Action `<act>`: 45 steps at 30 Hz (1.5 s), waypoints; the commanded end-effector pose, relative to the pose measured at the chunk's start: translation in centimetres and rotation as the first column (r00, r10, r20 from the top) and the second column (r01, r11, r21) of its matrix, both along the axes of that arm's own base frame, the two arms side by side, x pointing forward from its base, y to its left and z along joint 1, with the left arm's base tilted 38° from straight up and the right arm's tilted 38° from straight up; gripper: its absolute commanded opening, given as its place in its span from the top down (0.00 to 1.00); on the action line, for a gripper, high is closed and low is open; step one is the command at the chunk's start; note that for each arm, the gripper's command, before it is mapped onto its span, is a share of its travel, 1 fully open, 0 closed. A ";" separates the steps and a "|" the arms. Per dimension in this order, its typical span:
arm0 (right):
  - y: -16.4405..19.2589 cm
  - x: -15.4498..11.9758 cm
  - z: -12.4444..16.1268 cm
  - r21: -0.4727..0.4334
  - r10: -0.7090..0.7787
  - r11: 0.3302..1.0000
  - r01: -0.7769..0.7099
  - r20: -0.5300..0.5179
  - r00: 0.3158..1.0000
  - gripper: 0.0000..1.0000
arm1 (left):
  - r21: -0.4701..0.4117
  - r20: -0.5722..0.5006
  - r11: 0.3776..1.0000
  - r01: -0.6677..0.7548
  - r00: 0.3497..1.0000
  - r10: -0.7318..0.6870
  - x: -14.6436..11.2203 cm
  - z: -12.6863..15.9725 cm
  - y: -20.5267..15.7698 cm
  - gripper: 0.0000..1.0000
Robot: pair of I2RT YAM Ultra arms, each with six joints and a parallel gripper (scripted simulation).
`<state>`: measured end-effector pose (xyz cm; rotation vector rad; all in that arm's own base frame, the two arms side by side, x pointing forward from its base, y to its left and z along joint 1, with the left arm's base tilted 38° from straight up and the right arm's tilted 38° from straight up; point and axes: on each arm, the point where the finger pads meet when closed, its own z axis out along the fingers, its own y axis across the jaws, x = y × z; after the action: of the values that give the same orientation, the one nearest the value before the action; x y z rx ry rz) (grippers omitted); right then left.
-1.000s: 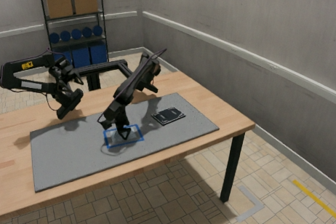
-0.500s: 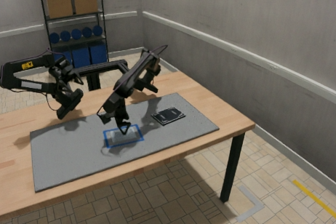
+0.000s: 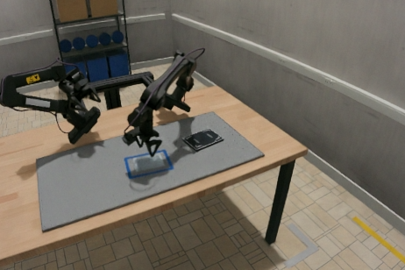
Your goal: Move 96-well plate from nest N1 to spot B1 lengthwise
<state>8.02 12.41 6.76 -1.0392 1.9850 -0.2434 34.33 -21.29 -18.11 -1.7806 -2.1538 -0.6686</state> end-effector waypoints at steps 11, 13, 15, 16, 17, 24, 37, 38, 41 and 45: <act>0.3 -0.1 0.5 0.005 0.006 1.000 -0.006 0.006 1.000 0.00 | -0.329 0.361 0.900 -0.286 0.842 0.400 -2.4 4.9 -1.7 0.00; 0.3 -0.1 0.5 0.005 0.006 1.000 -0.006 0.006 1.000 0.00 | -0.340 0.369 0.893 -0.295 0.832 0.415 -2.6 5.1 -1.6 0.00; 0.3 -0.1 0.5 0.005 0.006 1.000 -0.006 0.006 1.000 0.00 | -0.350 0.376 0.887 -0.302 0.822 0.428 -2.8 5.3 -1.6 0.00; 0.3 -0.1 0.5 0.005 0.006 1.000 -0.006 0.006 1.000 0.00 | -0.364 0.385 0.878 -0.311 0.808 0.446 -3.0 5.5 -1.5 0.00; 0.3 -0.1 0.5 0.005 0.006 1.000 -0.006 0.006 1.000 0.00 | -0.373 0.391 0.872 -0.317 0.799 0.457 -3.2 5.7 -1.5 0.00; 0.3 -0.1 0.5 0.005 0.006 1.000 -0.006 0.006 1.000 0.00 | -0.369 0.388 0.872 -0.321 0.799 0.459 -4.3 6.0 -1.1 0.00; 0.3 -0.1 0.5 0.005 0.006 1.000 -0.006 0.006 1.000 0.00 | -0.371 0.388 0.869 -0.326 0.796 0.464 -4.0 5.9 -1.1 0.00; 0.3 -0.1 0.5 0.005 0.006 1.000 -0.006 0.006 1.000 0.00 | -0.371 0.388 0.869 -0.326 0.796 0.464 -4.0 5.9 -1.1 0.00; 0.3 -0.1 0.5 0.005 0.006 1.000 -0.006 0.006 1.000 0.00 | -0.371 0.388 0.869 -0.326 0.796 0.464 -4.0 5.9 -1.1 0.00; 0.3 -0.1 0.5 0.005 0.006 1.000 -0.006 0.006 1.000 0.00 | -0.371 0.388 0.869 -0.326 0.796 0.464 -4.0 5.9 -1.1 0.00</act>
<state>8.02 12.40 6.76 -1.0393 1.9851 -0.2434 30.03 -21.41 -13.08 -1.2618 -2.9401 -0.7624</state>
